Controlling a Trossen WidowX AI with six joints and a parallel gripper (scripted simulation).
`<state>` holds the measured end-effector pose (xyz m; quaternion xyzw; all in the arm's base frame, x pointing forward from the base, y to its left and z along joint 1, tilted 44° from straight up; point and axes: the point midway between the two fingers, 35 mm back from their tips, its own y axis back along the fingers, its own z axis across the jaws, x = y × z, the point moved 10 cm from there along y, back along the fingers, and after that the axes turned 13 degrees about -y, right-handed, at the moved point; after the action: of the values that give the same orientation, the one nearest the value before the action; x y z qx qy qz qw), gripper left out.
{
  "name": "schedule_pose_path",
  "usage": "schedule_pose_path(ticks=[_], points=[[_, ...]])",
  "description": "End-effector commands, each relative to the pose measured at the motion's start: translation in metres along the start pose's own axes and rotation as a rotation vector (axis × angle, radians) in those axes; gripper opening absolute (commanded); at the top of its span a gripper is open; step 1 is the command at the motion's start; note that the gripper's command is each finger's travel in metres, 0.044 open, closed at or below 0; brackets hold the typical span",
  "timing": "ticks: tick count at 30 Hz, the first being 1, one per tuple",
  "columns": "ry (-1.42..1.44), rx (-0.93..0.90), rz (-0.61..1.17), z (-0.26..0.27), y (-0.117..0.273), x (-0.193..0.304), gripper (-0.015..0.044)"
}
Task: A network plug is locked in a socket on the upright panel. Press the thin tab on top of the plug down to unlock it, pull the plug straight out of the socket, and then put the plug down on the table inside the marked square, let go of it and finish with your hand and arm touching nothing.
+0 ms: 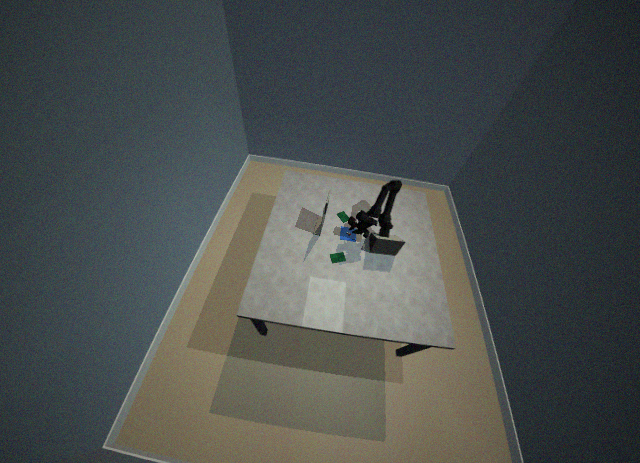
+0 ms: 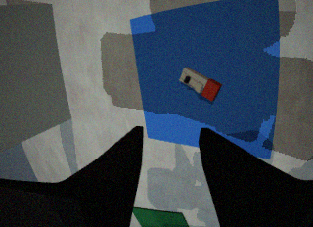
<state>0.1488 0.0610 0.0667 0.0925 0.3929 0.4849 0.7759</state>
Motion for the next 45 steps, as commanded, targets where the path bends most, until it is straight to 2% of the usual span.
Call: schedule_pose_path(ticks=[1,45], points=[[-0.009,-0.005,-0.001,0.003,0.003,0.001,0.0156],[-0.006,-0.013,-0.008,0.020,0.035,0.003,0.0156]])
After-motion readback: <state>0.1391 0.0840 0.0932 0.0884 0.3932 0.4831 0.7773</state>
